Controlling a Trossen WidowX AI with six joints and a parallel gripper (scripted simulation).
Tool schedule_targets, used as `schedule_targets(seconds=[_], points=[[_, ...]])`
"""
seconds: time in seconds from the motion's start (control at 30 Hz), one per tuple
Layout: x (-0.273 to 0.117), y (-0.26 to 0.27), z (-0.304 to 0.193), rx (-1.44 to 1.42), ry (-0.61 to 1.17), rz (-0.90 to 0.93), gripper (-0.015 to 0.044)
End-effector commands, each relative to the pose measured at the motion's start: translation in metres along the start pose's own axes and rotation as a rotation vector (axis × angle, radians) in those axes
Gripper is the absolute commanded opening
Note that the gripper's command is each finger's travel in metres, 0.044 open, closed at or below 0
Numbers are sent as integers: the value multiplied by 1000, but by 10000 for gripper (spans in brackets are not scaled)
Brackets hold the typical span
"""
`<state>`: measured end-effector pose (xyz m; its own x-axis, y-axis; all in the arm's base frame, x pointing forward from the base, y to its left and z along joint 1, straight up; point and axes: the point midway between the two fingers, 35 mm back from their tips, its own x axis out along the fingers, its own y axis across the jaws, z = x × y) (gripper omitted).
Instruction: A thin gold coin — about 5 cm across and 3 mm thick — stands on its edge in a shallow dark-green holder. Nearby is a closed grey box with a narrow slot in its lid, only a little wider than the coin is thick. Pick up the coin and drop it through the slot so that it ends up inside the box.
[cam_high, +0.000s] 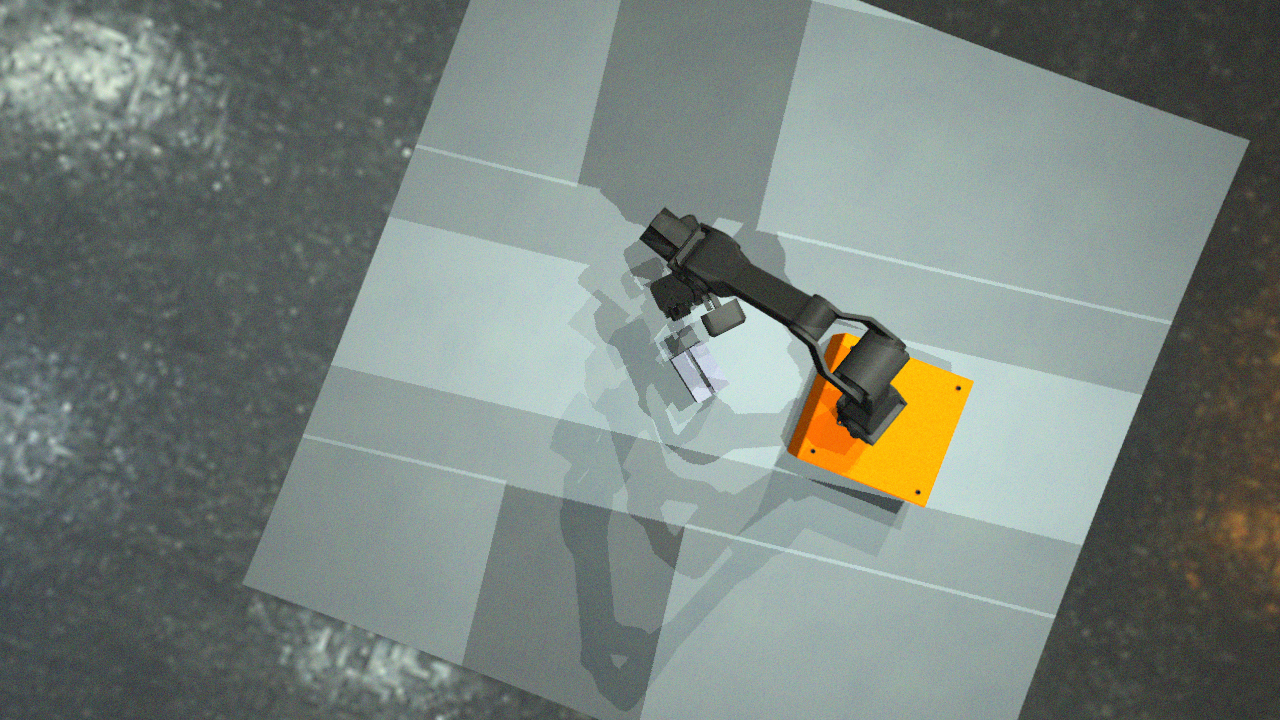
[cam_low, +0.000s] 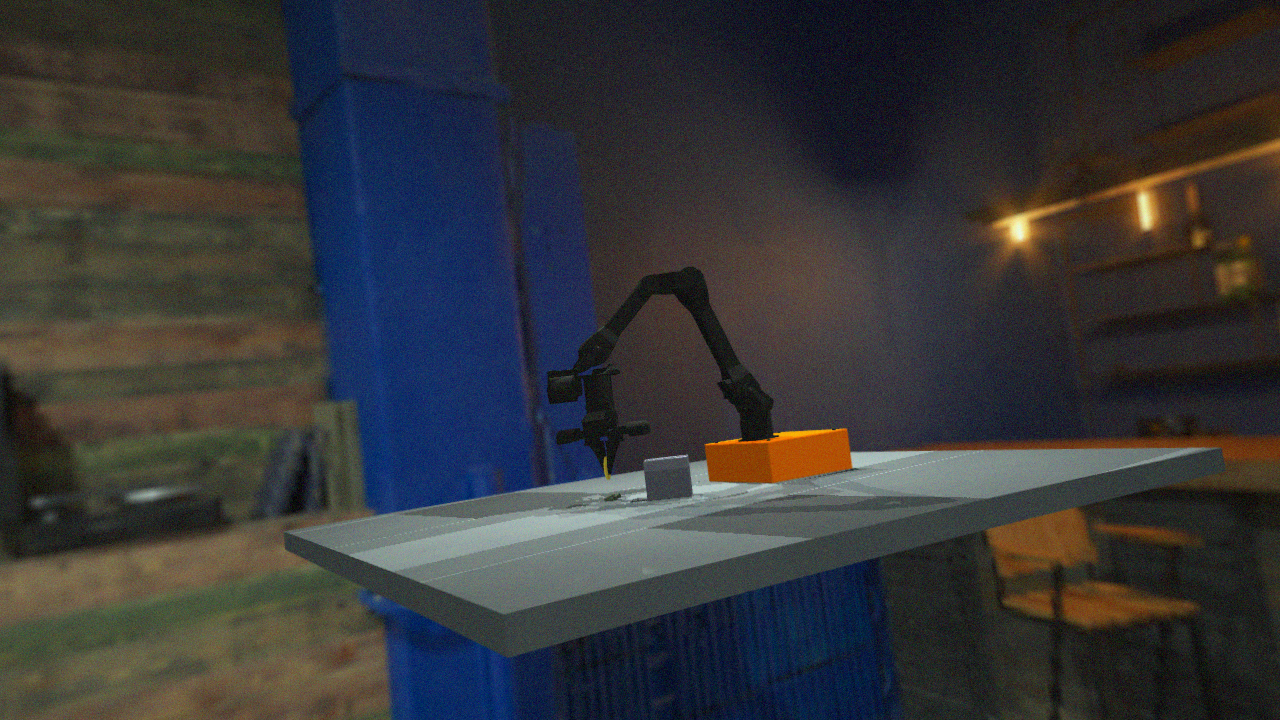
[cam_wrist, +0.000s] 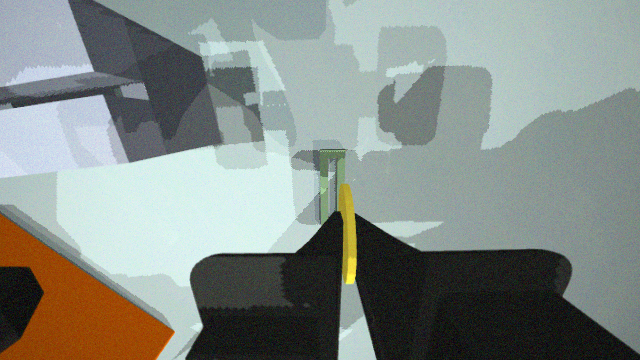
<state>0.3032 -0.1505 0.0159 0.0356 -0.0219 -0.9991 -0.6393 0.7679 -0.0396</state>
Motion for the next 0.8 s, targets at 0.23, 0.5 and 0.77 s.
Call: schedule_targets(seconds=[0.23, 0.5, 0.77], points=[[-28, 0, 0, 5, -5, 0, 0], [-48, 2, -1, 5, -5, 0, 0], [-55, 3, -1, 90, -5, 1, 0]])
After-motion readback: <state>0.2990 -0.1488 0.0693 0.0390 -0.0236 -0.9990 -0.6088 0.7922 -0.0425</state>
